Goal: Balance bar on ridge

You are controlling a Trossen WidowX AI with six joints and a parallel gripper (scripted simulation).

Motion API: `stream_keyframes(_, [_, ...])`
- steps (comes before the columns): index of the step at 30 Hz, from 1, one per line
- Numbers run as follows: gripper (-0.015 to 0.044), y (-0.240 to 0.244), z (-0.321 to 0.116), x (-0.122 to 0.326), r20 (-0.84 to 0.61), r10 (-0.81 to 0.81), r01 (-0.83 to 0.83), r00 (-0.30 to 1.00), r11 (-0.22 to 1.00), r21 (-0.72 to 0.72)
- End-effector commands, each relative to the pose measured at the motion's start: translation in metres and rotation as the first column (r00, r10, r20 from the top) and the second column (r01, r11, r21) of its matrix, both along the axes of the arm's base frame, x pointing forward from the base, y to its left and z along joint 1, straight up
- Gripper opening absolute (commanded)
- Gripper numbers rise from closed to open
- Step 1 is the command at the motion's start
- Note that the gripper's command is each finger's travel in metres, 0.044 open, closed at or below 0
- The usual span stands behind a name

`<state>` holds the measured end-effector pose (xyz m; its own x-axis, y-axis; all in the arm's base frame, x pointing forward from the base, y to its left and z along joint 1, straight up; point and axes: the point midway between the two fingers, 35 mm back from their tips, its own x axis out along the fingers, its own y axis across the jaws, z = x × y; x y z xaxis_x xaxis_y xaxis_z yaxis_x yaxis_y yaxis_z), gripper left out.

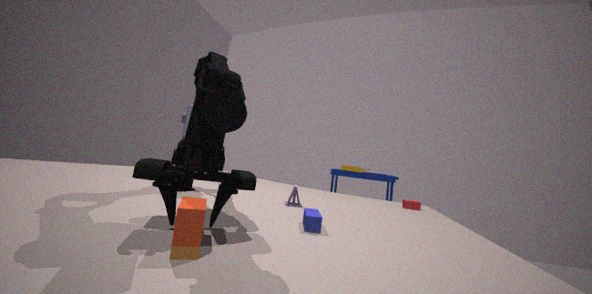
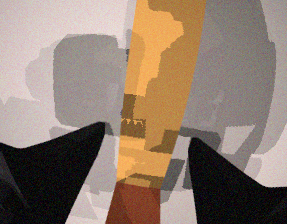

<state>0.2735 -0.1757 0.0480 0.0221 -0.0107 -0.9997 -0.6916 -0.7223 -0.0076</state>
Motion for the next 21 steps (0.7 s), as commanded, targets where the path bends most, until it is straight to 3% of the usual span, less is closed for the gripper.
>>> stream_keyframes(1, [0.0210, 0.000, 0.000, 0.000, 0.000, 0.000, 0.000, 1.000, 1.000, 0.000])
stream_keyframes(4, [0.0131, 0.000, 0.000, 0.000, 0.000, 0.000, 0.000, 1.000, 1.000, 0.000])
stream_keyframes(11, [0.0085, 0.000, 0.000, 0.000, 0.000, 0.000, 0.000, 1.000, 1.000, 0.000])
stream_keyframes(14, [0.0006, 0.000, 0.004, 0.001, 0.000, 0.000, 0.000, 1.000, 1.000, -0.001])
stream_keyframes(21, [0.0000, -0.002, 0.021, 0.003, 0.000, 0.001, -0.001, 1.000, 1.000, -0.001])
